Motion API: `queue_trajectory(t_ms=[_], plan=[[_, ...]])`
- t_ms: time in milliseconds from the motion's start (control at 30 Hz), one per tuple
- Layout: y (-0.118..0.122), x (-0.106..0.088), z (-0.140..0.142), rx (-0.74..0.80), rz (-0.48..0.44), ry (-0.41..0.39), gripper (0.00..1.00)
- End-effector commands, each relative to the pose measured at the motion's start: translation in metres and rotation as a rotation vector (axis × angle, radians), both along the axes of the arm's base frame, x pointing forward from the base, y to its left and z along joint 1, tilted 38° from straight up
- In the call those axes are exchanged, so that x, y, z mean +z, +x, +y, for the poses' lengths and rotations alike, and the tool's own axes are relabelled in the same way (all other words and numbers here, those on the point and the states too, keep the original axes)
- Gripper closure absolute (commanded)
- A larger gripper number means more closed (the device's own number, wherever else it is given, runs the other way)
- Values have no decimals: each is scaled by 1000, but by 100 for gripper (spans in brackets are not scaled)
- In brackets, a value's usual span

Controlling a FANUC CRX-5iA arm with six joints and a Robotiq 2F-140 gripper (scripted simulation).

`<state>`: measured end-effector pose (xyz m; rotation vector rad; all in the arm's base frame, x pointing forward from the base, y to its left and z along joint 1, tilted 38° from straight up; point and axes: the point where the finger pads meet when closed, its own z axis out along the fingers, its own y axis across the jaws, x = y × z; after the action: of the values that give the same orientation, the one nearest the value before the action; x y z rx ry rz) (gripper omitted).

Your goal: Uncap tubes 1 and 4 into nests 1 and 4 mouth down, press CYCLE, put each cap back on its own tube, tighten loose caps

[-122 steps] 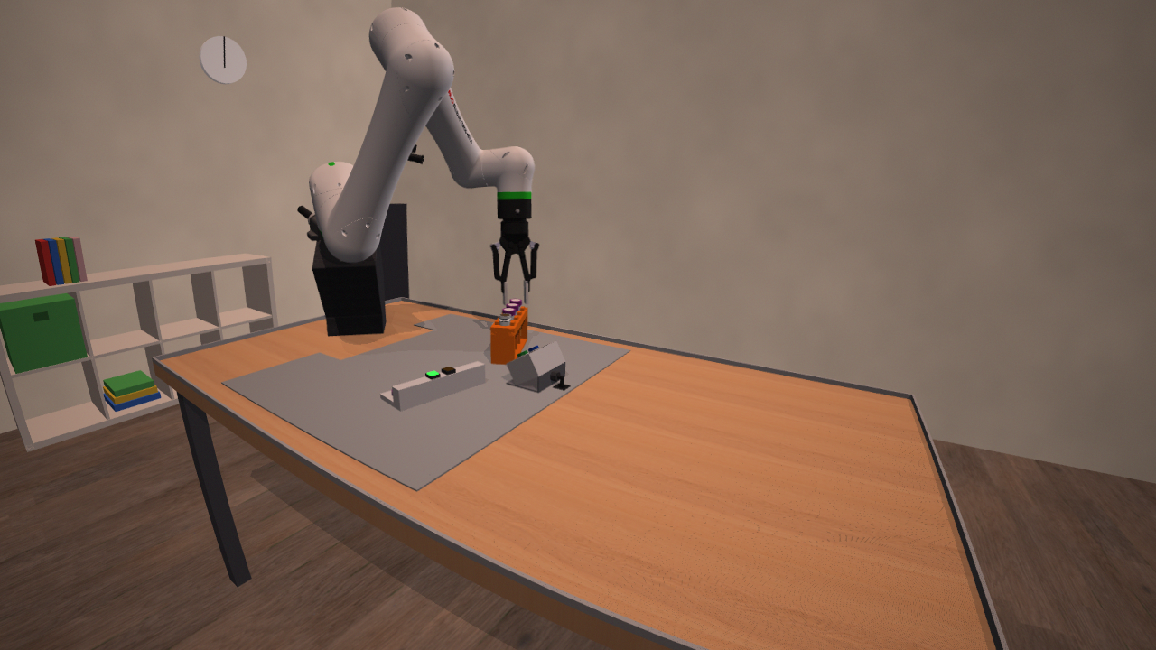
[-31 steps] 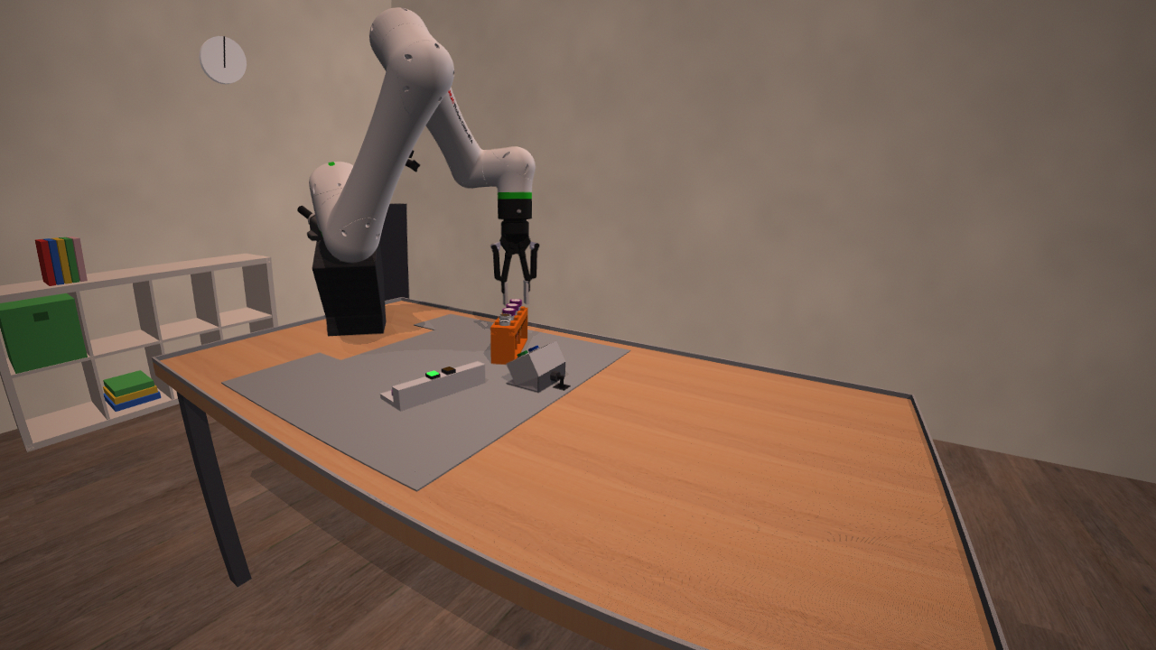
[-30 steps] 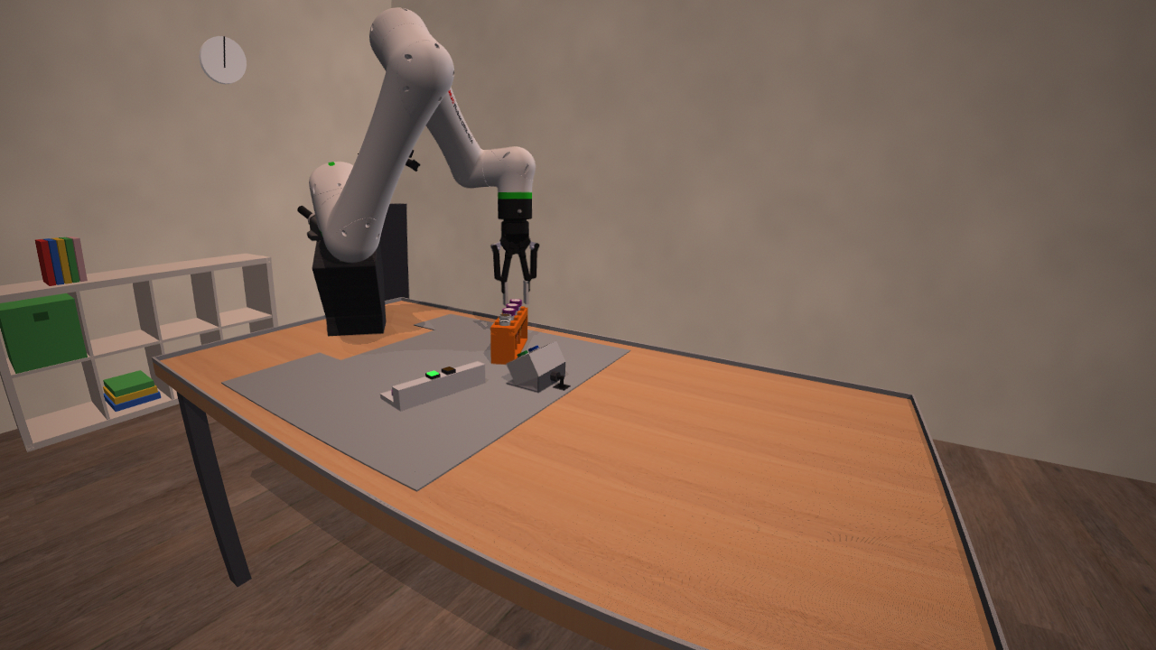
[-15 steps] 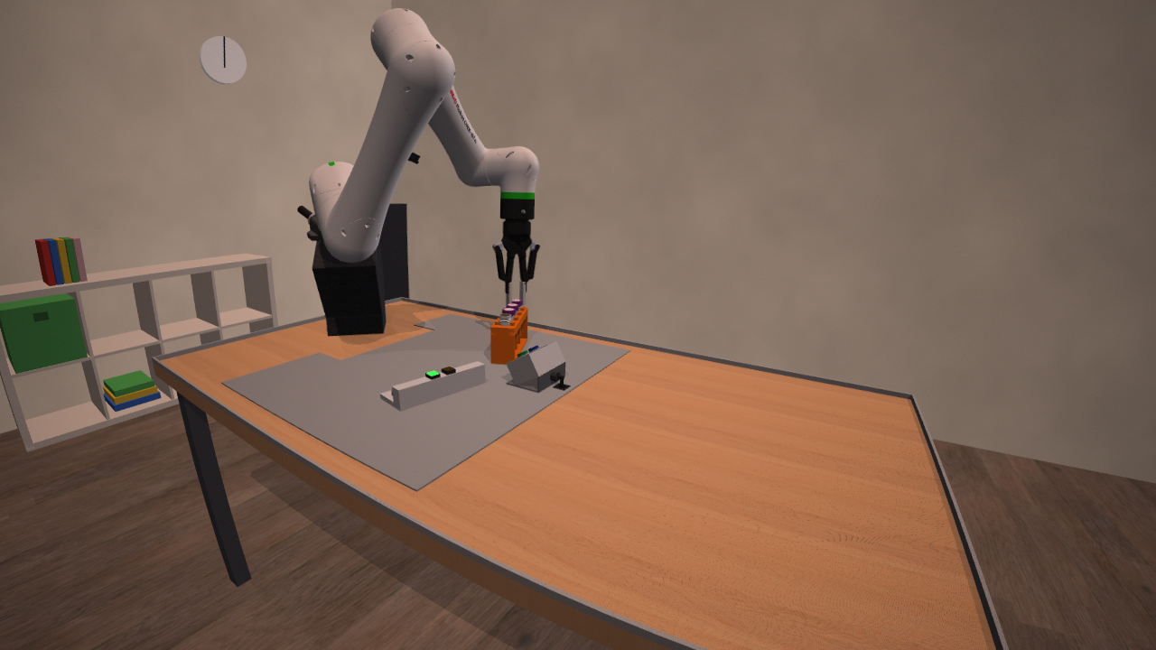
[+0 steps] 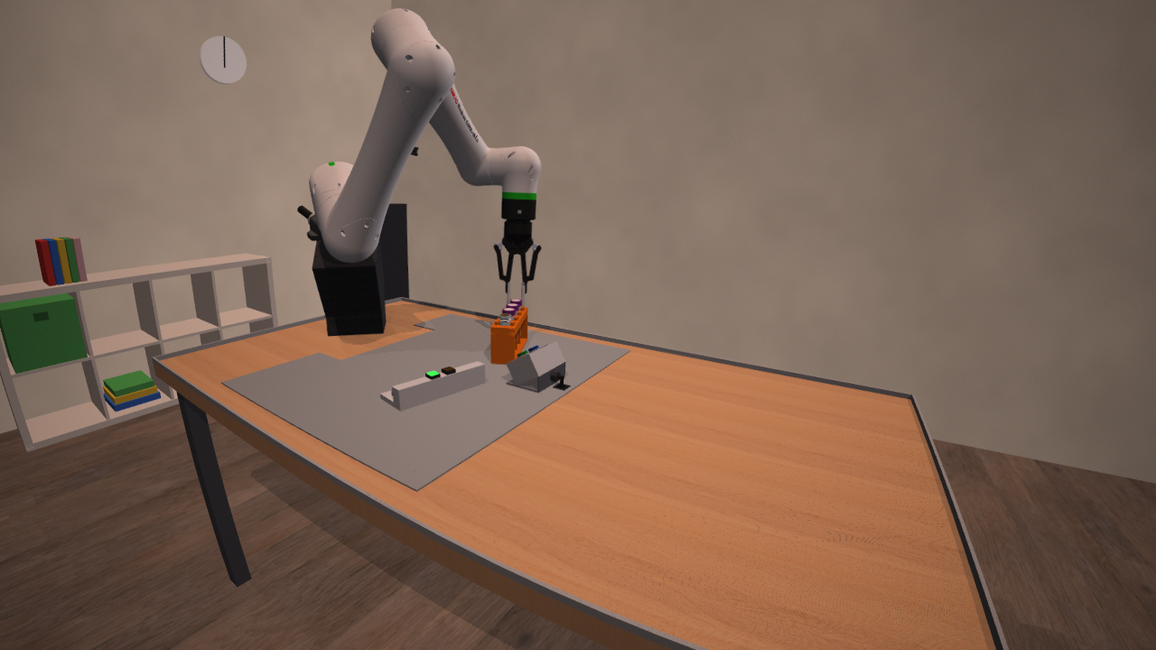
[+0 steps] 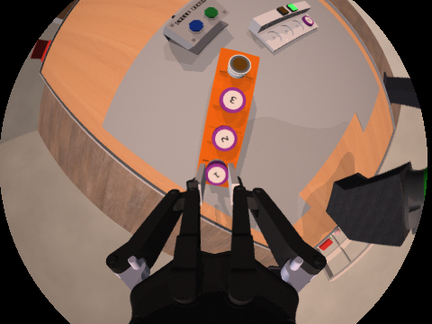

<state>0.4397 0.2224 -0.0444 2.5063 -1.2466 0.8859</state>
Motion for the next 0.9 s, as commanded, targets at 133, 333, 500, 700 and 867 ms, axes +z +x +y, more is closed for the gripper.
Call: queue_trajectory(t_ms=[133, 333, 500, 700, 867], plan=[[0, -1, 0, -306, -186, 166, 100], [0, -1, 0, -504, -293, 274, 100], [0, -1, 0, -582, -334, 316, 100], [0, -1, 0, -582, -334, 316, 65], [0, -1, 0, -582, -334, 316, 65]])
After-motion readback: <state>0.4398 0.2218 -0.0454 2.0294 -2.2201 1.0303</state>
